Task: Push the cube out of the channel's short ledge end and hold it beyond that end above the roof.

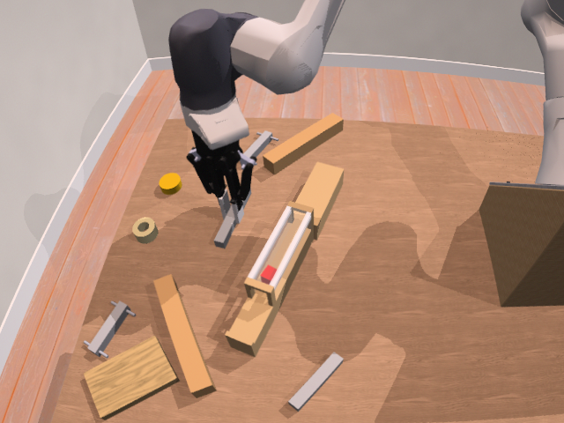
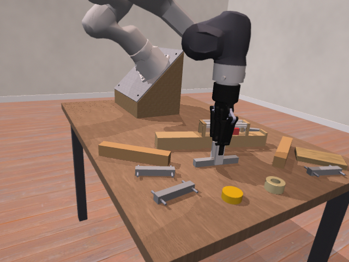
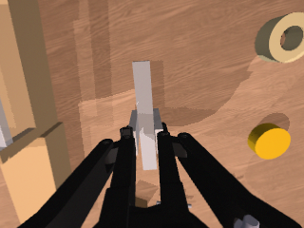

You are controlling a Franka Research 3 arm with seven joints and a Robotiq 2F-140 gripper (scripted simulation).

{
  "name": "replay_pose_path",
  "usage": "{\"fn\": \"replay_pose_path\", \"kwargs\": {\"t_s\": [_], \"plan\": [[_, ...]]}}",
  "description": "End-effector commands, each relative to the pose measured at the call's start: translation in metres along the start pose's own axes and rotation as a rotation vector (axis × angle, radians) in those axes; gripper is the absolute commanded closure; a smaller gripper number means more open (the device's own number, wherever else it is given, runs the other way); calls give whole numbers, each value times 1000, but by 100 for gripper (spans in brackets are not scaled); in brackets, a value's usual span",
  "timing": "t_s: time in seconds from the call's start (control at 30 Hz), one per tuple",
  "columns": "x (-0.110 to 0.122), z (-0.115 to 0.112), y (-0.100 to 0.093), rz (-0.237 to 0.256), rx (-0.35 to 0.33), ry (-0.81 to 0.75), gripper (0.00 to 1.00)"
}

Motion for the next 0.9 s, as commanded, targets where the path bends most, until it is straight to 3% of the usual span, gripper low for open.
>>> {"fn": "replay_pose_path", "kwargs": {"t_s": [0.0, 0.43, 0.63, 0.87], "plan": [[1, 0, 1, -3, 1, 2, 100], [1, 0, 1, -3, 1, 2, 100], [1, 0, -13, -3, 1, 2, 100], [1, 0, -86, -3, 1, 2, 100]]}}
Point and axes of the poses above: the point where the finger pads meet when closed, its own y axis out along the fingers, its own x axis across the jaws, z = x × y, the point moved 3 cm from there along -y, back along the fingers, and after that the axes turned 13 degrees about y, right-handed, at the moved point
